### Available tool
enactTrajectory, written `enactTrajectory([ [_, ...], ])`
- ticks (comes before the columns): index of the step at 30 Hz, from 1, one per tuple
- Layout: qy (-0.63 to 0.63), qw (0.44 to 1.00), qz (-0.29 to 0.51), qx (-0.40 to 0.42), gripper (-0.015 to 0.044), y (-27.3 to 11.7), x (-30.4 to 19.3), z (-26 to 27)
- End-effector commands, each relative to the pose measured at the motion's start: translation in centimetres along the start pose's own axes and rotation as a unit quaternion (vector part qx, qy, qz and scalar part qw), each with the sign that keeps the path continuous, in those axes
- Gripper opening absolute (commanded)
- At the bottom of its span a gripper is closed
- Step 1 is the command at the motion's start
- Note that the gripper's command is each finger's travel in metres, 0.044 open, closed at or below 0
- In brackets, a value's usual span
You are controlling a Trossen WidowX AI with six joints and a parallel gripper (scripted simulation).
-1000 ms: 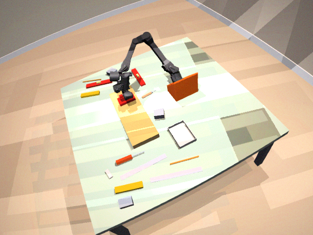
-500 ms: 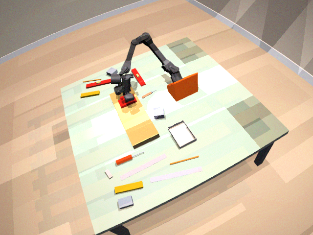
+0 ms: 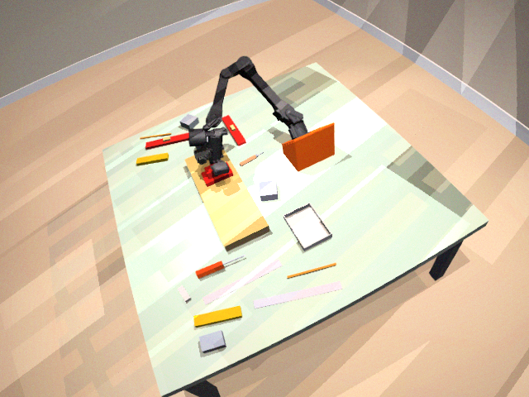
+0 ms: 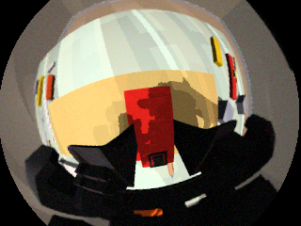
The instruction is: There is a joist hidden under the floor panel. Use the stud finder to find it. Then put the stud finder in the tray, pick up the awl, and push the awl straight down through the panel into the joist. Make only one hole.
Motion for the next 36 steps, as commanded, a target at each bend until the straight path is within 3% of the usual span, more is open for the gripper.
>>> enactTrajectory([
  [1, -0.001, 1.000, -0.001, 0.004, 0.0000, 0.0, 0.1, 0.9],
  [36, 0.000, 1.000, -0.001, 0.005, 0.0000, -0.1, 0.5, 6.3],
])
Point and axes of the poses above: the point midway between the two fingers, 35 mm back from their tips, its own y axis out along the fingers, its own z axis across the jaws, x = y × z, the point moved 4 cm from there along -y, back along the fingers, and after that the axes turned 5 degrees about -y, right-handed, at the moved point
